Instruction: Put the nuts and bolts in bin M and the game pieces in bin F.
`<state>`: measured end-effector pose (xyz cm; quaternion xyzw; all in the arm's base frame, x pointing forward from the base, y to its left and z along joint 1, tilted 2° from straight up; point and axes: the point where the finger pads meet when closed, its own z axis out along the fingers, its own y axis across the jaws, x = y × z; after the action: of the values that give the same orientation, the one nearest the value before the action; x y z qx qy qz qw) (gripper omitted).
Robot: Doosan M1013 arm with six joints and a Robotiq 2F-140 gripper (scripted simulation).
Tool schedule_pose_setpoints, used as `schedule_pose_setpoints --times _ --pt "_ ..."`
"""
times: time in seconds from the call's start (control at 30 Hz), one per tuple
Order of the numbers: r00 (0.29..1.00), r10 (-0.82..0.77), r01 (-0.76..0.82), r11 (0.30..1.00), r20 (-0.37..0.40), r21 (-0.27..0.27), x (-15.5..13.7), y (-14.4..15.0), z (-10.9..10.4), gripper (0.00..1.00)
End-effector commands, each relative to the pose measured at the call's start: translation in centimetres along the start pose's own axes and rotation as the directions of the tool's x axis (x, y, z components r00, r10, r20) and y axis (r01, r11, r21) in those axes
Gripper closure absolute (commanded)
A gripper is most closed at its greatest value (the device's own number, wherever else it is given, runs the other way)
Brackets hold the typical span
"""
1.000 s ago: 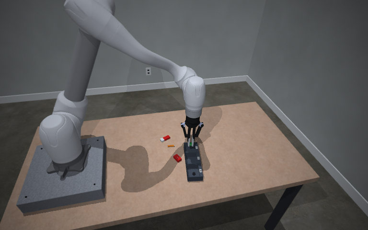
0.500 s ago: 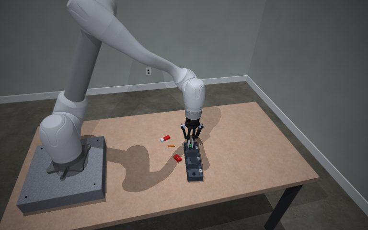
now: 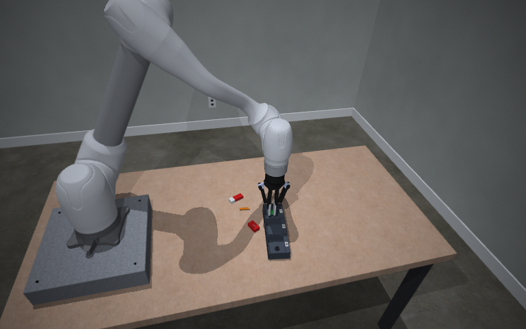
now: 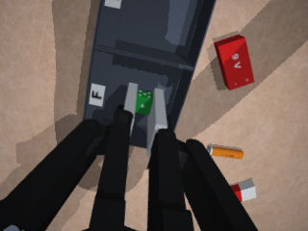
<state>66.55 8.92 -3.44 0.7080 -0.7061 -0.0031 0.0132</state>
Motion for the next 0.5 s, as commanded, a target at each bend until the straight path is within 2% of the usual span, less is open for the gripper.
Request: schedule_pose_setpoints --times 0.0,0.17,0.47 --pt "1.0 0.0 0.0 1.0 0.0 0.0 -0.01 0.0 0.45 0.93" --pt "1.0 0.0 0.0 1.0 0.0 0.0 -0.01 0.0 1.39 0.93" --pt "1.0 0.0 0.0 1.0 0.0 0.0 -0.01 0.0 1.39 0.93"
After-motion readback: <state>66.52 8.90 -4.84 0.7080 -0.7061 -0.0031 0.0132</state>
